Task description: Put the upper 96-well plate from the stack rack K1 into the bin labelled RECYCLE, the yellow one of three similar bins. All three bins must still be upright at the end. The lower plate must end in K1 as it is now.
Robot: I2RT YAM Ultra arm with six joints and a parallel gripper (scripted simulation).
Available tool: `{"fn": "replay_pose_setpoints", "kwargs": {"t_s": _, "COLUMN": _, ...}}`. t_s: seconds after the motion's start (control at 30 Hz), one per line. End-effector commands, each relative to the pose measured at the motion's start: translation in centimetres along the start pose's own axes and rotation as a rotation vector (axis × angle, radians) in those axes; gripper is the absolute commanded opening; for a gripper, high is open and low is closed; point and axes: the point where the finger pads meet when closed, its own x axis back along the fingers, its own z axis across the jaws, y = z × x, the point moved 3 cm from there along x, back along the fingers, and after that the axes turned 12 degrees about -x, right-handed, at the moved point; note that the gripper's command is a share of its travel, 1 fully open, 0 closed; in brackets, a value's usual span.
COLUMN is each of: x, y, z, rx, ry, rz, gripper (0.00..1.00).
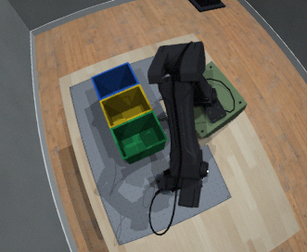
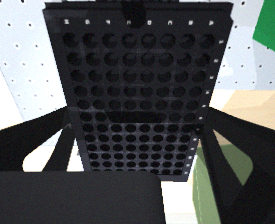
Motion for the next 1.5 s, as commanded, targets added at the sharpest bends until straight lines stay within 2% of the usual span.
{"fn": "replay_pose_setpoints", "kwargs": {"t_s": 0.0, "x": 2.3, "y": 0.6, "z": 0.8, "rx": -0.006, "ry": 0.039, "rz": -0.029, "gripper": 0.0}}
{"fn": "replay_pose_setpoints", "kwargs": {"t_s": 1.47, "x": 8.9, "y": 0.5, "z": 0.4, "rx": -0.007, "ry": 0.041, "rz": -0.026, "gripper": 0.0}}
